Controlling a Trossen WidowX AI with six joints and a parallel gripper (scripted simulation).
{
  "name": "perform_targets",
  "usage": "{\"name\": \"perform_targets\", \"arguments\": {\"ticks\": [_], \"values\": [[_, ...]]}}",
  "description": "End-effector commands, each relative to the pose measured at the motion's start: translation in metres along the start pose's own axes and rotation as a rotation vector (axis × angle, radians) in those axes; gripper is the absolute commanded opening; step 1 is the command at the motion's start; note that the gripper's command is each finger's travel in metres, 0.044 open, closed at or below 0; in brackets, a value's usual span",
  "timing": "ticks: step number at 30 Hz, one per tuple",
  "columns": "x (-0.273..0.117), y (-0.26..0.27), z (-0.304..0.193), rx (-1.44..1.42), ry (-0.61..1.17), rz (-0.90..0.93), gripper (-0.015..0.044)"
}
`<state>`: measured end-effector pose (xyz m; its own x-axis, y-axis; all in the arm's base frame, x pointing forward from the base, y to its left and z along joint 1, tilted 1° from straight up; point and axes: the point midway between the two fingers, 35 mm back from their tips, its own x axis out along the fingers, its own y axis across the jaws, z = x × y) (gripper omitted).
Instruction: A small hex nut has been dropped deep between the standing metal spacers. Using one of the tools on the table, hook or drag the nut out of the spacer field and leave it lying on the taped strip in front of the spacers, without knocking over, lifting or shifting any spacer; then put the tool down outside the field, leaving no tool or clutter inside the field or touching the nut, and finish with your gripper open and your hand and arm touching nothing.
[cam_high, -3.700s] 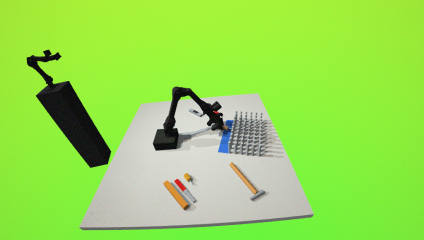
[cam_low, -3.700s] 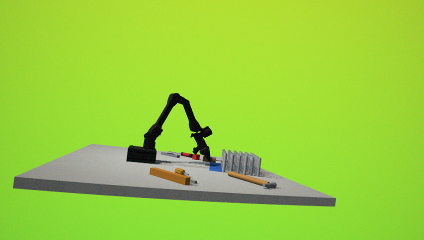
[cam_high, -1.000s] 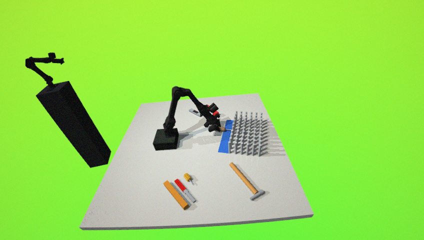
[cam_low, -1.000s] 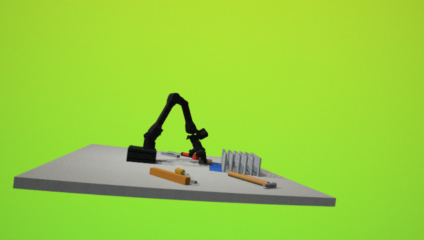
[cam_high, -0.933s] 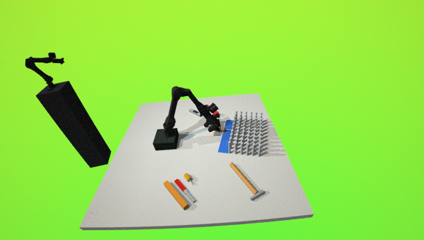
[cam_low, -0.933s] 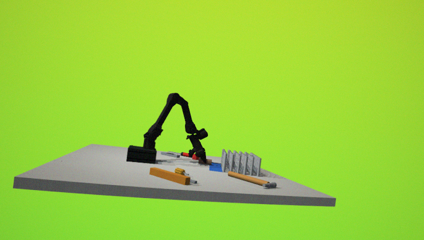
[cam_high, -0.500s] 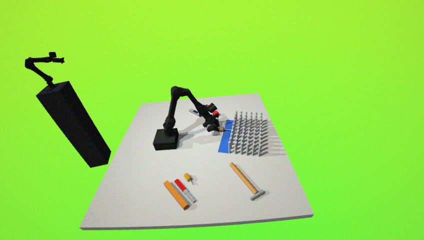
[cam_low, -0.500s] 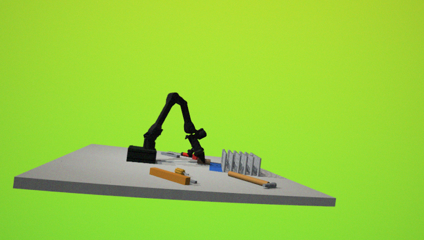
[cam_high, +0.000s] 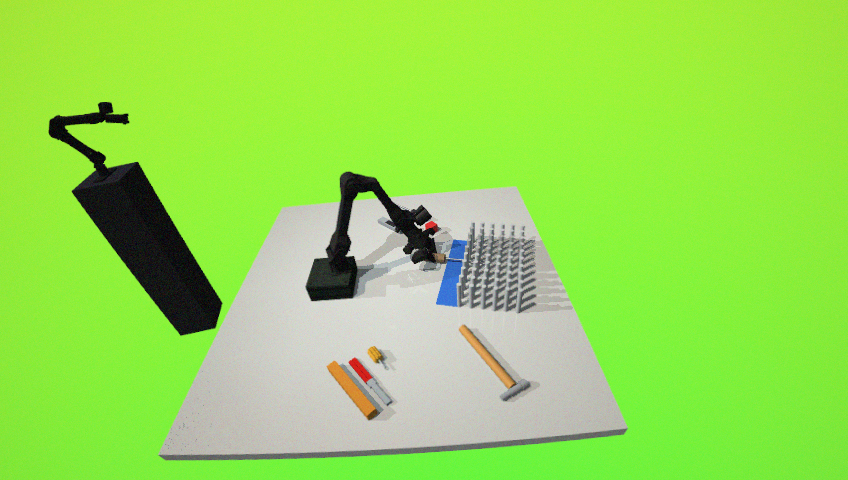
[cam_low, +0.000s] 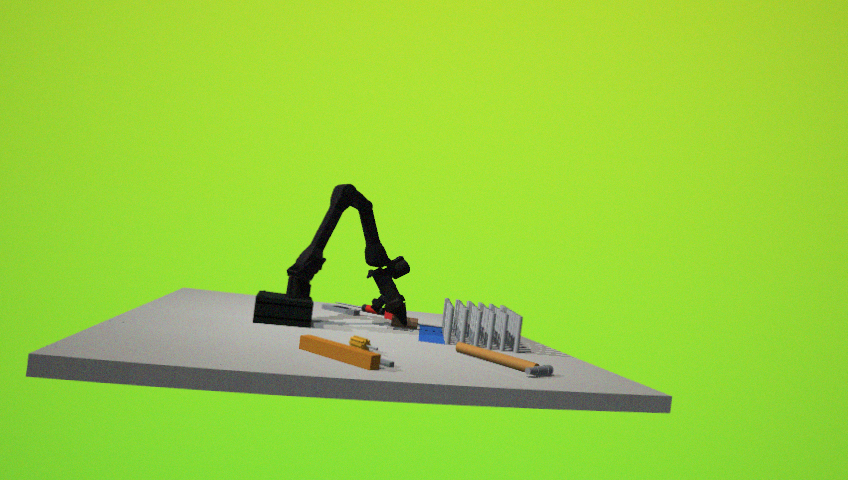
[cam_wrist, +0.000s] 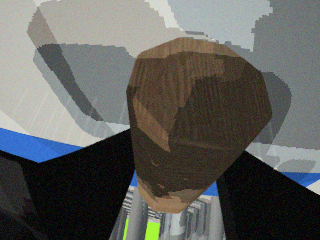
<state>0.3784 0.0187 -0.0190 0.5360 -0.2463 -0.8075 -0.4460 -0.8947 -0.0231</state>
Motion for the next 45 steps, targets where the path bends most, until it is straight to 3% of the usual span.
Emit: {"name": "perform_targets", "arguments": {"ticks": [1,45], "values": [[-0.002,0.0,0.002,0.006,0.004,0.002,0.0],[-0.021,0.0,0.032,0.006,0.0,0.002,0.0]]}}
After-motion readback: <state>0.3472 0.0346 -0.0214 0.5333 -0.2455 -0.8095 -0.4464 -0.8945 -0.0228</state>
